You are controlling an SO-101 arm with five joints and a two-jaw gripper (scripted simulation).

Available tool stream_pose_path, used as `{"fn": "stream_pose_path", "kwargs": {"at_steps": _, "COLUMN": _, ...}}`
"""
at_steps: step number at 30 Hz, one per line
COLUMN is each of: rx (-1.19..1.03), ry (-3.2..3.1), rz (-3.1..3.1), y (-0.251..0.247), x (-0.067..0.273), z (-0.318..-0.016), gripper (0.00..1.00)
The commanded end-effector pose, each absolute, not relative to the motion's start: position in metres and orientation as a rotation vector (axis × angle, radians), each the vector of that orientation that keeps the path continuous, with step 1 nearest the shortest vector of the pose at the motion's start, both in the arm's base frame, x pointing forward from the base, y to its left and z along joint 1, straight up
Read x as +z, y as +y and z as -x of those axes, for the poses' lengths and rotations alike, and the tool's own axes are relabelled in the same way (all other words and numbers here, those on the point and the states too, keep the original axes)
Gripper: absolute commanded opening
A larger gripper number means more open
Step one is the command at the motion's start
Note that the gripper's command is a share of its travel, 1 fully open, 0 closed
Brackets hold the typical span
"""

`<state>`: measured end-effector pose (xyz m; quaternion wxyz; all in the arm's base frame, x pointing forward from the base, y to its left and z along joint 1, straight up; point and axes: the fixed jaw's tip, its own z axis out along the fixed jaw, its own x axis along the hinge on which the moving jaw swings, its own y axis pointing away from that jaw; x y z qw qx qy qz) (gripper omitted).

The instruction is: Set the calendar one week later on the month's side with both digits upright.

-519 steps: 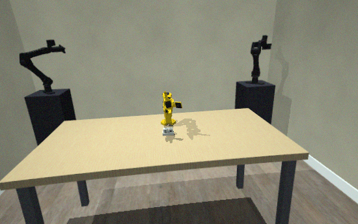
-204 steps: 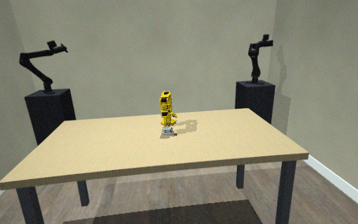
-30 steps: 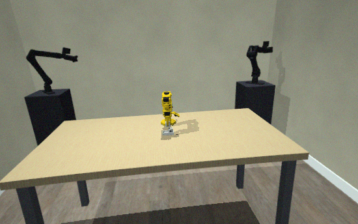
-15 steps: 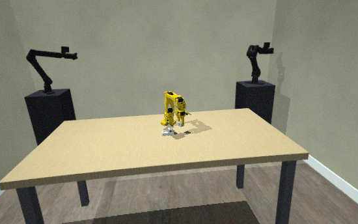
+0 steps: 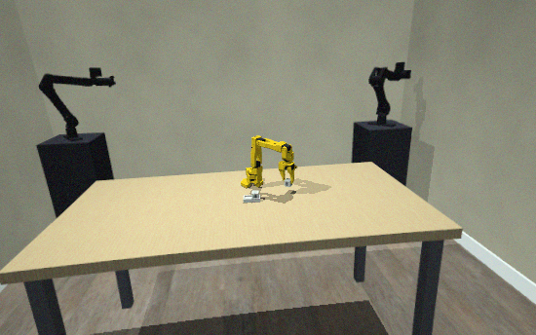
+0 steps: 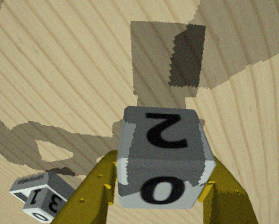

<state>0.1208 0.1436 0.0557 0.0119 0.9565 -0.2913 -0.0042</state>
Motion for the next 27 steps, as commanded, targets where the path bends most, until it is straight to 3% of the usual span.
{"fn": "stream_pose_path", "kwargs": {"at_steps": 1, "rx": 0.017, "ry": -0.852, "rz": -3.053, "y": 0.1584, "x": 0.0614, "z": -0.1187, "gripper": 0.0}}
{"fn": "stream_pose_path", "kwargs": {"at_steps": 27, "rx": 0.024, "ry": -0.81, "rz": -3.078, "y": 0.1638, "x": 0.062, "z": -0.1154, "gripper": 0.0}}
